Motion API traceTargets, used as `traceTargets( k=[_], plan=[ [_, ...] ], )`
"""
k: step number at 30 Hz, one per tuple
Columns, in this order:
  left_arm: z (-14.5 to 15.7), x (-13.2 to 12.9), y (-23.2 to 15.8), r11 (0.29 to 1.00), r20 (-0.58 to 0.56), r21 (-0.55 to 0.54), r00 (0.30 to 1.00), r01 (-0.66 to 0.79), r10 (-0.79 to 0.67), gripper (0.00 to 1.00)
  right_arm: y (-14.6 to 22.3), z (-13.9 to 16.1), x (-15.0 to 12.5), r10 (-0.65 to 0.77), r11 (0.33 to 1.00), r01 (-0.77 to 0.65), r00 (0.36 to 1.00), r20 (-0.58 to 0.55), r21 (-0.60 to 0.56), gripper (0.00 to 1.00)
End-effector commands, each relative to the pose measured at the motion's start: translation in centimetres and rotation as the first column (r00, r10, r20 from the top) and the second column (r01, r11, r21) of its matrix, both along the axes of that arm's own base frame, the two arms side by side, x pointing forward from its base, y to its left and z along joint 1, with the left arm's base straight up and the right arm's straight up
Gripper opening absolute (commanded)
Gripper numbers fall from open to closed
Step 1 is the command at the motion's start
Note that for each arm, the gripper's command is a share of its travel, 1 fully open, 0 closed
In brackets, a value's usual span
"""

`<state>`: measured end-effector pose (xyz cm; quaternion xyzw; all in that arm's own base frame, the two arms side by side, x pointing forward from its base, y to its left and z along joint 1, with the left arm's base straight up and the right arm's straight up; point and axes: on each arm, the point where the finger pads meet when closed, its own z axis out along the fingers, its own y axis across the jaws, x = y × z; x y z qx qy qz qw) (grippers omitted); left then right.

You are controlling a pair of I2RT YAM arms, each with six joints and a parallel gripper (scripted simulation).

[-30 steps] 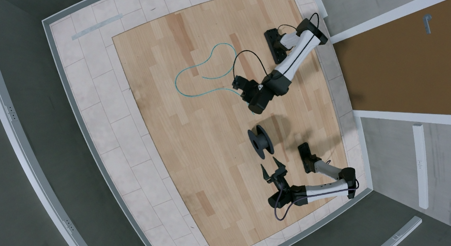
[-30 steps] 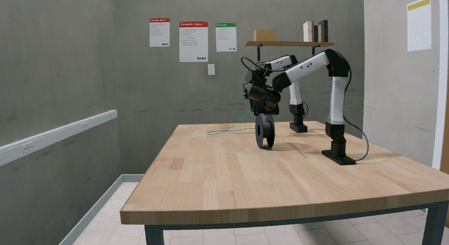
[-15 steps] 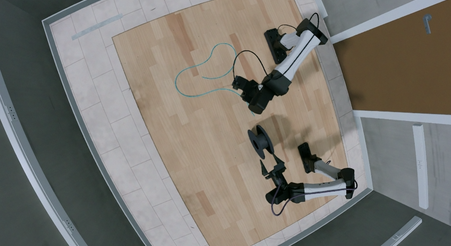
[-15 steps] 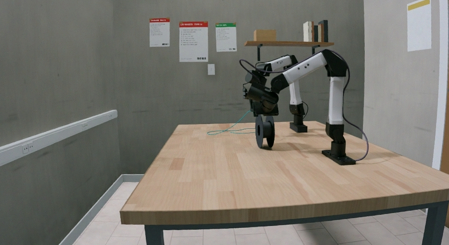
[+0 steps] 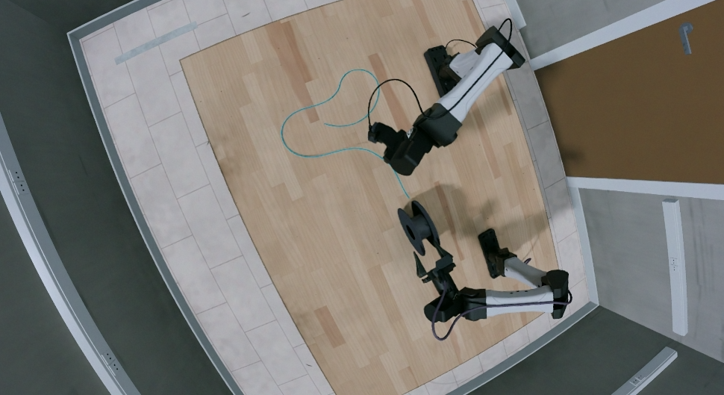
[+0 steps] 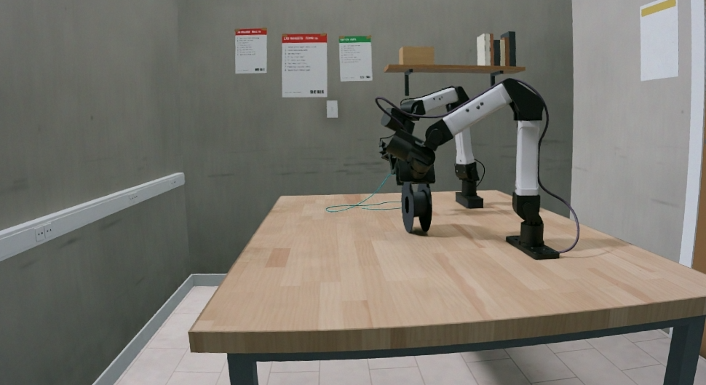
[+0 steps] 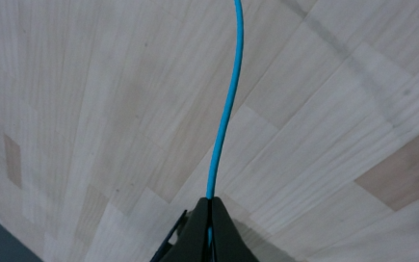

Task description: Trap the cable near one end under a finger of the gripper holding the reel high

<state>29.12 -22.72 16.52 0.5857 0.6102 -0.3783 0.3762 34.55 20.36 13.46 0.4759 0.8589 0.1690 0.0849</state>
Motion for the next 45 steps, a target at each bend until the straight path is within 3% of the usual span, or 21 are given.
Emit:
traceTargets(
  k=[1,8,24,41,45],
  plan=[
    [-0.2,0.5,-0.6,1.000,0.015,-0.003,1.000,-0.009,0.009,0.71,1.4,1.8,0.8,-0.053,0.981,0.045,0.998,0.041,0.190,0.00],
    [-0.7,0.5,-1.4,1.000,0.013,-0.003,1.000,-0.009,0.010,0.71,2.1,1.5,1.0,-0.129,0.918,0.120,0.992,-0.001,0.377,0.00],
    [-1.6,0.6,-3.3,1.000,0.014,-0.003,1.000,-0.010,0.010,0.71,2.1,-0.6,-0.3,-0.158,0.887,0.171,0.985,-0.067,0.429,0.00],
    [-1.5,0.8,-4.2,1.000,0.026,-0.012,1.000,-0.006,0.007,0.71,2.2,-0.1,0.1,-0.160,0.885,0.167,0.986,-0.052,0.434,0.00],
    [-1.5,0.8,-4.2,1.000,0.027,-0.012,1.000,-0.006,0.006,0.71,3.7,1.0,0.6,-0.129,0.820,0.135,0.990,-0.050,0.557,0.00]
  ],
)
